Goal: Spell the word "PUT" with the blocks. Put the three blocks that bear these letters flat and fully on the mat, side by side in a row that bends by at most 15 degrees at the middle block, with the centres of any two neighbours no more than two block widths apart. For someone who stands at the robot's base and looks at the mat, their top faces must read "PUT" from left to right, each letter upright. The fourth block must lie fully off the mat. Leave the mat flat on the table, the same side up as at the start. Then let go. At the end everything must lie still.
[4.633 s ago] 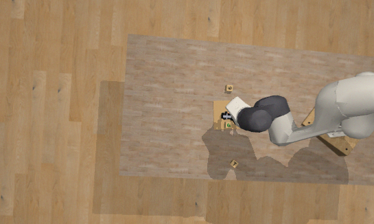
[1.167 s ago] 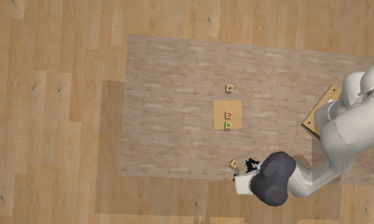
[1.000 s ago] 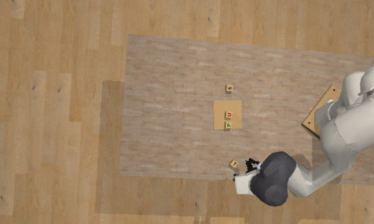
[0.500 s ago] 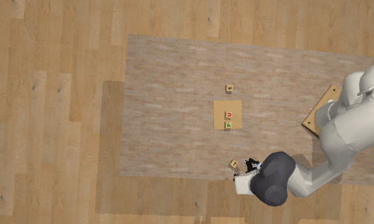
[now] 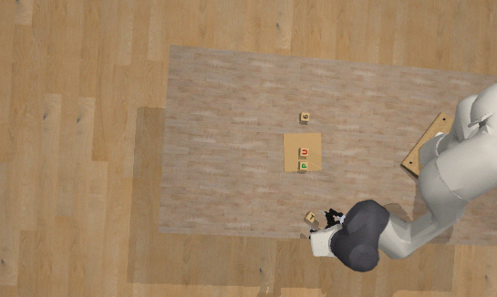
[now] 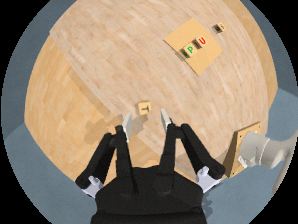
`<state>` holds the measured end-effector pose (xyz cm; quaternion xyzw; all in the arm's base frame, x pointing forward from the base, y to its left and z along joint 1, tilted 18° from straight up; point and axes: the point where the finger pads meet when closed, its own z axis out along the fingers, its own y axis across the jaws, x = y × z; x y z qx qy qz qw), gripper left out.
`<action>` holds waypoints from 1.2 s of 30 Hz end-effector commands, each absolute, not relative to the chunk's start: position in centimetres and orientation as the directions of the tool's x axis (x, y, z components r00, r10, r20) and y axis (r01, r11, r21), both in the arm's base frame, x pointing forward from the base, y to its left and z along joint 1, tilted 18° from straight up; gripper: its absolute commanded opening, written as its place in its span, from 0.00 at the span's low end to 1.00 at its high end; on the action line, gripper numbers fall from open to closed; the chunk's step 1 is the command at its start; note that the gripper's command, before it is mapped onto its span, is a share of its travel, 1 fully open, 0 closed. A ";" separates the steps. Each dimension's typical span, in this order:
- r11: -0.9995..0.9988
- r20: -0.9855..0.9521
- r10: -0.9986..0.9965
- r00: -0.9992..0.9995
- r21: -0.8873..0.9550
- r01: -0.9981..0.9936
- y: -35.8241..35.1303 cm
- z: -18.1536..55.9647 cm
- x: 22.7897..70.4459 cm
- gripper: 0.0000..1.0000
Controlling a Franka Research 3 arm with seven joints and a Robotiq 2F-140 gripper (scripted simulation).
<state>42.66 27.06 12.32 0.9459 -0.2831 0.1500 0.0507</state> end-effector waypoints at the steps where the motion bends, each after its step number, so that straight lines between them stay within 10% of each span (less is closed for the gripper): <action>1: -0.829 0.316 -0.530 0.787 0.001 -0.559 27.0 11.9 43.1 0.40; 36: -0.829 0.316 -0.530 0.787 0.001 -0.559 26.5 9.0 43.9 0.40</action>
